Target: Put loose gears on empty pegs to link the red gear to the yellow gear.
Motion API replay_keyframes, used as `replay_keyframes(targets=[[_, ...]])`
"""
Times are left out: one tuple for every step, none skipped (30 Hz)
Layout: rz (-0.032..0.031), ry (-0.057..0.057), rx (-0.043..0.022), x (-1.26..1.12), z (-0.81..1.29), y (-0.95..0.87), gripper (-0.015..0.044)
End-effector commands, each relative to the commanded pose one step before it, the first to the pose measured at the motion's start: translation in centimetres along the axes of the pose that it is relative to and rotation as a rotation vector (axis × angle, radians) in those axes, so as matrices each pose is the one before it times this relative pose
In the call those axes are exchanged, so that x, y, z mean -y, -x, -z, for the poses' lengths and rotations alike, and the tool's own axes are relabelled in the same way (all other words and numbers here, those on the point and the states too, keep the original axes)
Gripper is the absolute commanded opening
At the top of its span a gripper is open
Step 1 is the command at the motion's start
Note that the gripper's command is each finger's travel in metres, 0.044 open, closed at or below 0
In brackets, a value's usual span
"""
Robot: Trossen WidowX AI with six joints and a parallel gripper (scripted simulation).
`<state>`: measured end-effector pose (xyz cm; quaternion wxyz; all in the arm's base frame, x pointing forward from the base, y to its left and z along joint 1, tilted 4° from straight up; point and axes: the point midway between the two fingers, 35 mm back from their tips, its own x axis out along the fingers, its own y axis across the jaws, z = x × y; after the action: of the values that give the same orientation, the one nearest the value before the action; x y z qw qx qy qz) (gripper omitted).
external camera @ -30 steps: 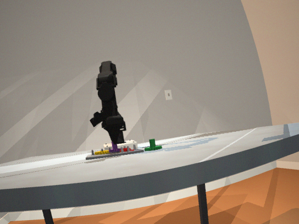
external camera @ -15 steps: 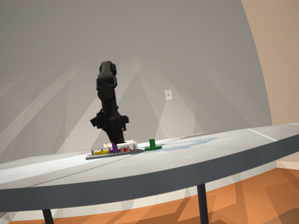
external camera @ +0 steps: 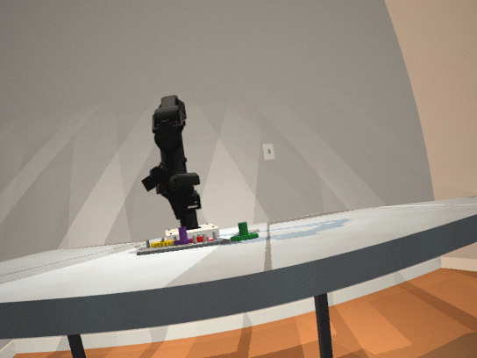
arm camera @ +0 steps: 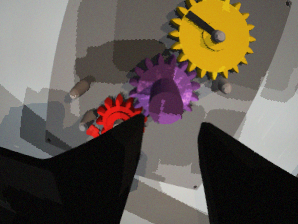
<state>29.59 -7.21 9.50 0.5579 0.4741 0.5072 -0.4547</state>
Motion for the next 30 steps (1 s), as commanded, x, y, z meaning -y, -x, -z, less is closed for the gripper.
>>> replay_keyframes(targets=[[-0.01424,-0.0358,0.00344,-0.198,-0.067,1.967,0.014],[0.0,0.0,0.0,0.0,0.0,0.0,0.014],[0.0,0.0,0.0,0.0,0.0,0.0,0.014],[-0.00146,0.0195,0.00223,0.003,-0.019,-0.436,0.0166],[0.0,0.0,0.0,0.02,0.007,0.837,0.0193],[0.00004,0.0,-0.00003,0.09,0.033,1.402,0.0219],[0.0001,0.0,-0.00005,0.161,0.059,1.407,0.0245],[0.00009,0.0,-0.00004,0.13,0.048,0.845,0.0271],[0.00003,0.0,-0.00001,0.049,0.018,0.282,0.0298],[0.0,0.0,0.0,0.0,0.0,0.0,0.0324],[0.0,0.0,0.0,0.0,0.0,0.0,0.035],[0.0,0.0,0.0,0.0,0.0,0.0,0.0376],[0.0,0.0,0.0,0.0,0.0,0.0,0.0402],[0.0,0.0,0.0,0.0,0.0,0.0,0.0429],[0.0,0.0,0.0,0.0,0.0,0.0,0.044],[0.0,0.0,0.0,0.0,0.0,0.0,0.044],[0.0,0.0,0.0,0.0,0.0,0.0,0.044],[0.0,0.0,0.0,0.0,0.0,0.0,0.044],[0.0,0.0,0.0,0.0,0.0,0.0,0.044],[0.0,0.0,0.0,0.0,0.0,0.0,0.044],[0.0,0.0,0.0,0.0,0.0,0.0,0.044],[0.0,0.0,0.0,0.0,0.0,0.0,0.044],[0.0,0.0,0.0,0.0,0.0,0.0,0.044],[0.0,0.0,0.0,0.0,0.0,0.0,0.044],[0.0,0.0,0.0,0.0,0.0,0.0,0.044],[0.0,0.0,0.0,0.0,0.0,0.0,0.044],[0.0,0.0,0.0,0.0,0.0,0.0,0.044],[0.0,0.0,0.0,0.0,0.0,0.0,0.044],[0.0,0.0,0.0,0.0,0.0,0.0,0.044],[0.0,0.0,0.0,0.0,0.0,0.0,0.044]])
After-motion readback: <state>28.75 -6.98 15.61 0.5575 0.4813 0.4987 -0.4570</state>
